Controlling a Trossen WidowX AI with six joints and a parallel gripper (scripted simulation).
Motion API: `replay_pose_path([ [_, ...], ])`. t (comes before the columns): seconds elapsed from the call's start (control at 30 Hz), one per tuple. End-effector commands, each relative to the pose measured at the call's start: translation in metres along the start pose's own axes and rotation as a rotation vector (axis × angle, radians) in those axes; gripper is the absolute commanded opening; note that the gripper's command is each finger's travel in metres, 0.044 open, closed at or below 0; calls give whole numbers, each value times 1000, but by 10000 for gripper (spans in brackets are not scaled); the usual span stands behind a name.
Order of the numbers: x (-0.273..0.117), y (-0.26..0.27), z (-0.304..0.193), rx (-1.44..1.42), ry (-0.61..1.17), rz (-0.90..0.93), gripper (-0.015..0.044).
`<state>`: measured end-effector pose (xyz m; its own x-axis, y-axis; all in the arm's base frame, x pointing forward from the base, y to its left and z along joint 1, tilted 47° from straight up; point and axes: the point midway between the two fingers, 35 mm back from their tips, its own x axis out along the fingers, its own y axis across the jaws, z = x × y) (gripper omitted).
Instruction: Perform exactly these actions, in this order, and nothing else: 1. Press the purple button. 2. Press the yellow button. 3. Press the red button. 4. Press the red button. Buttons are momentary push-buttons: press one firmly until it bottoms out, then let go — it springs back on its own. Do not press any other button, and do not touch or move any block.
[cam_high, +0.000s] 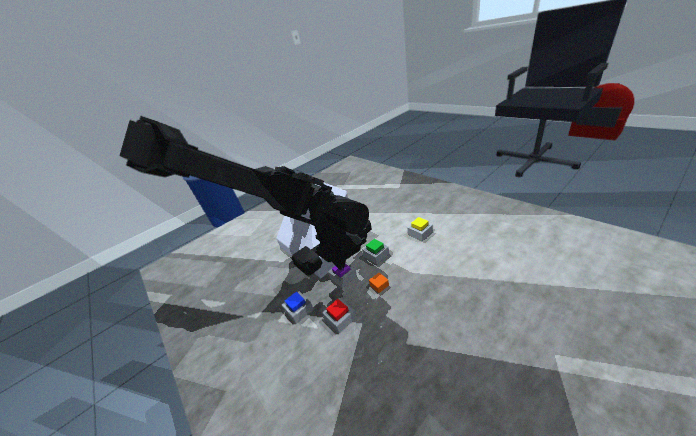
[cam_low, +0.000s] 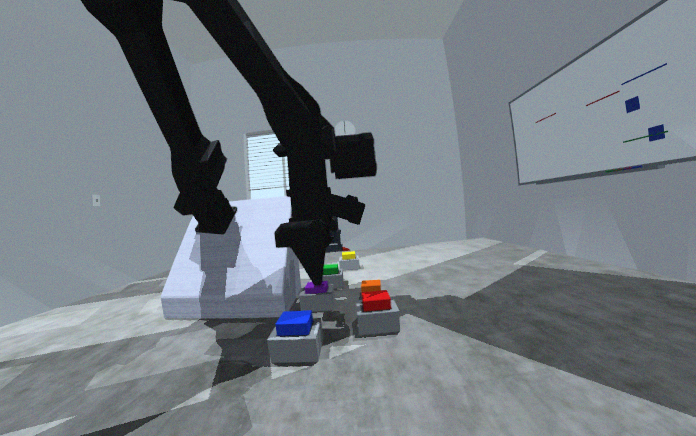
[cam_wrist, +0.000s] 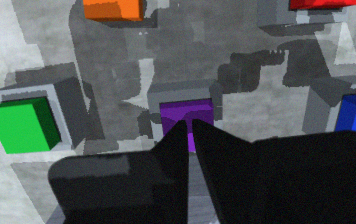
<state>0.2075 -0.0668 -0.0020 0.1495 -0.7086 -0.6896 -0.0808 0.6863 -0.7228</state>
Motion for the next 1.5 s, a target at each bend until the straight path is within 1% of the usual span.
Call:
replay_pose_path([
  [0.0, 3, 0, -2, -15, 9, -7, 20],
  [0.57, 3, 0, -2, -15, 9, -7, 20],
  [0.63, -5, 1, 0, -5, 3, -1, 20],
  [0.73, -28, 1, -2, -15, 8, -4, 20],
  [0.9, -37, 2, -1, -16, 8, -2, 20],
  [1.0, -73, 3, 1, -16, 9, 3, 20],
  [1.07, -90, 2, -1, -16, 9, -1, 20],
  [1.2, -92, 3, 0, -16, 10, -1, 20],
  [1.27, -96, 16, 8, -17, 11, 6, 20],
  [1.47, -106, 80, 35, -20, 23, 25, 20],
])
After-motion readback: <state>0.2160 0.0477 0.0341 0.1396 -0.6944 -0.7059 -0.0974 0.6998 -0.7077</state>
